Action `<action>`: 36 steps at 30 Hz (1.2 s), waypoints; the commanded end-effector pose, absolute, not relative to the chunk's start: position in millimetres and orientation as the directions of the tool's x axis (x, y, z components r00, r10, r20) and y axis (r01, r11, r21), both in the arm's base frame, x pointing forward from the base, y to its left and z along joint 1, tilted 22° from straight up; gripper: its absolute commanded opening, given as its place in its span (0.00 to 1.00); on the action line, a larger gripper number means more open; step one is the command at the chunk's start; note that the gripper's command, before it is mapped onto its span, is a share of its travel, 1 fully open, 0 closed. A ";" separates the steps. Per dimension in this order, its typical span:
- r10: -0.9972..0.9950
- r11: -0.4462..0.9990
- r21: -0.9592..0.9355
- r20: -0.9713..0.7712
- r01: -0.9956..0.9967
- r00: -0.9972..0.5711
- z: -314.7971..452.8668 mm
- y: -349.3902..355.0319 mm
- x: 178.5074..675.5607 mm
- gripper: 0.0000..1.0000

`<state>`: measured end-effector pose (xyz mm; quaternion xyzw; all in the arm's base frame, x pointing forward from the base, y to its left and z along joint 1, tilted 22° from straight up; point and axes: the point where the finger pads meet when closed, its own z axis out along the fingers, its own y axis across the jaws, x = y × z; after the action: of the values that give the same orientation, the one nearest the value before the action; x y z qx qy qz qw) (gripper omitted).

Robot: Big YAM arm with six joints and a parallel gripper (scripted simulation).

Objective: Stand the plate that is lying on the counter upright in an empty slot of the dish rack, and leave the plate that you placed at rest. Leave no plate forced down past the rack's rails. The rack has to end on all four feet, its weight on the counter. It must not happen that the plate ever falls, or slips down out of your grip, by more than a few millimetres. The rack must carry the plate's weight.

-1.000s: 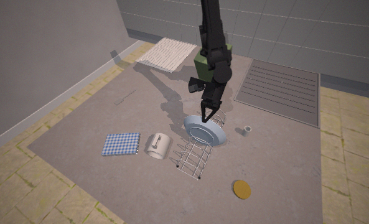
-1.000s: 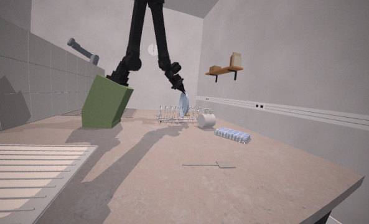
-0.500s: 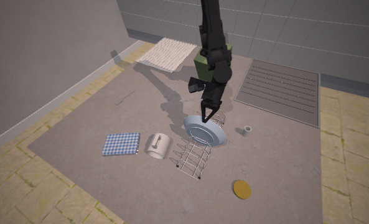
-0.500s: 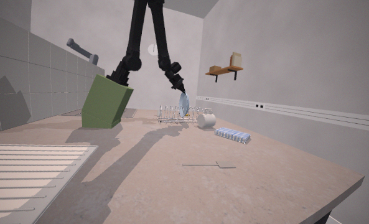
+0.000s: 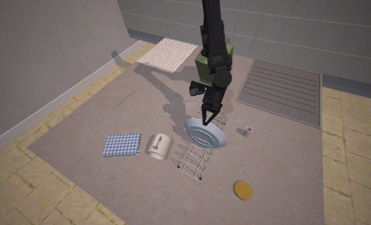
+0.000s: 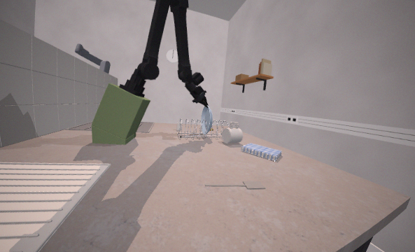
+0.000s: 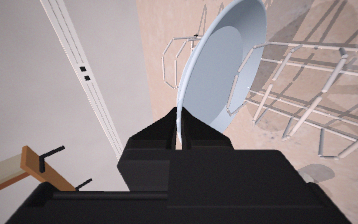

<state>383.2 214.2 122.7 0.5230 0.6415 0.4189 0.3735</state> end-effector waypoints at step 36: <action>0.985 0.067 0.950 -0.014 0.306 -0.173 136.9 218.3 392.6 0.00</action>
<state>386.2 215.1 120.5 0.5220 0.6379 0.4247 0.3745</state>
